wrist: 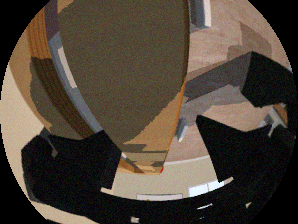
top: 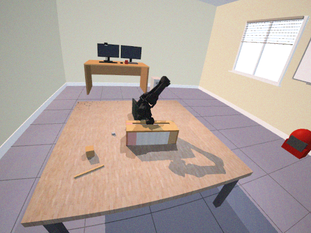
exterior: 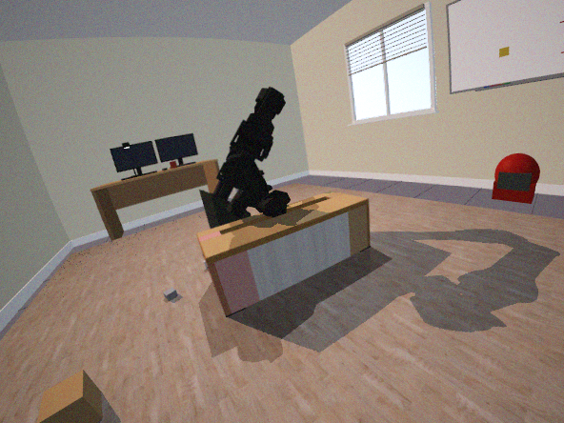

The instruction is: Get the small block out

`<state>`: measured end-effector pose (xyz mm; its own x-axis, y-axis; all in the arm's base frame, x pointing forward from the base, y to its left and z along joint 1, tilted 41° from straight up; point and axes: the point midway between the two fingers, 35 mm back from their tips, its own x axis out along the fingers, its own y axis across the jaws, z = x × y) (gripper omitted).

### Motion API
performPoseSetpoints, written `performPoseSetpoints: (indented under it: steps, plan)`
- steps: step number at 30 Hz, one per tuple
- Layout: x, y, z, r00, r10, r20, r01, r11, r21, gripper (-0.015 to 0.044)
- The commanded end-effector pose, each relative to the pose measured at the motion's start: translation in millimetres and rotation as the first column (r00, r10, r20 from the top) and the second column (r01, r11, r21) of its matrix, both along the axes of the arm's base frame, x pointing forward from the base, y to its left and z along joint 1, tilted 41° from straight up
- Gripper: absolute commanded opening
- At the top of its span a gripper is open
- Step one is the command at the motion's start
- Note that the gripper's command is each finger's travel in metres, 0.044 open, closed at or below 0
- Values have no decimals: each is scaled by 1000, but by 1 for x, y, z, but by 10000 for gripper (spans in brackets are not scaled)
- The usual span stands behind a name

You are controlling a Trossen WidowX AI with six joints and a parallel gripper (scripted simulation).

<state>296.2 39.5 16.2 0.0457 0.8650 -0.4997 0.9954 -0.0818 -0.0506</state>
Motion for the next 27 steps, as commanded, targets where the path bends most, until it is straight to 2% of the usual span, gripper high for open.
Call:
performPoseSetpoints:
  steps: [1, 27]
  plan:
    - [0, 7, 4, 1000, 1, -3, -1, 1000, 7, 400]
    - [4, 40, 33, 1000, 1, -3, -1, 1000, 9, 400]
